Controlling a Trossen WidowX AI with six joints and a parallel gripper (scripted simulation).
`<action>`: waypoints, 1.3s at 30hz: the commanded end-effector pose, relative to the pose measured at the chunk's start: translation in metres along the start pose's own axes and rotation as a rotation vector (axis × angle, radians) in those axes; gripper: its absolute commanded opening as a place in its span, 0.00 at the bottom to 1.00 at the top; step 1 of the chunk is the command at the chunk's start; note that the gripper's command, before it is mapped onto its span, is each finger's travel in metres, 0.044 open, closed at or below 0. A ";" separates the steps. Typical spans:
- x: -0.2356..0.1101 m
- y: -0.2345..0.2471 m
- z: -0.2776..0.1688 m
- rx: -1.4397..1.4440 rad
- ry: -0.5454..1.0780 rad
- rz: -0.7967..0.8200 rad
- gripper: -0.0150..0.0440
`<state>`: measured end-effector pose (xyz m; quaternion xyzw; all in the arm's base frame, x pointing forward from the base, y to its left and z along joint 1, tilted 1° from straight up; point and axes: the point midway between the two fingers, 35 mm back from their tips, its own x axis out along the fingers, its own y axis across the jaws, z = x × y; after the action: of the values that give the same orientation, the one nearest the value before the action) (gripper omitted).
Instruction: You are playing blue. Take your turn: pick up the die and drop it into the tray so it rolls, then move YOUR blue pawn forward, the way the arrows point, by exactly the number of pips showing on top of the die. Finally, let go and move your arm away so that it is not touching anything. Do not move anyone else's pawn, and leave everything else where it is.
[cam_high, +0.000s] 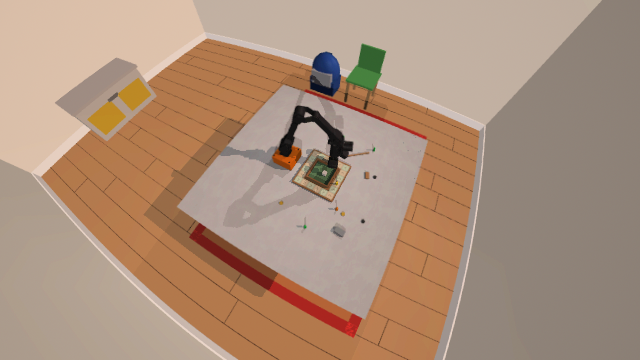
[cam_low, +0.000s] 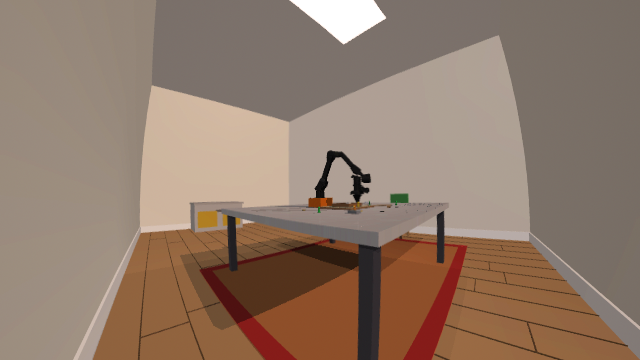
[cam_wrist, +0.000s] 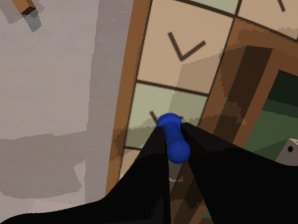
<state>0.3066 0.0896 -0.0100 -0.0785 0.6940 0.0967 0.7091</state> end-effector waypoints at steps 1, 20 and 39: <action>-0.003 0.000 0.001 0.004 0.002 0.000 0.25; -0.126 -0.001 -0.001 0.004 0.002 0.000 0.25; -0.071 0.013 -0.026 0.004 0.004 0.001 0.25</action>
<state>0.2825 0.0919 0.0678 -0.0780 0.6983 0.0953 0.7051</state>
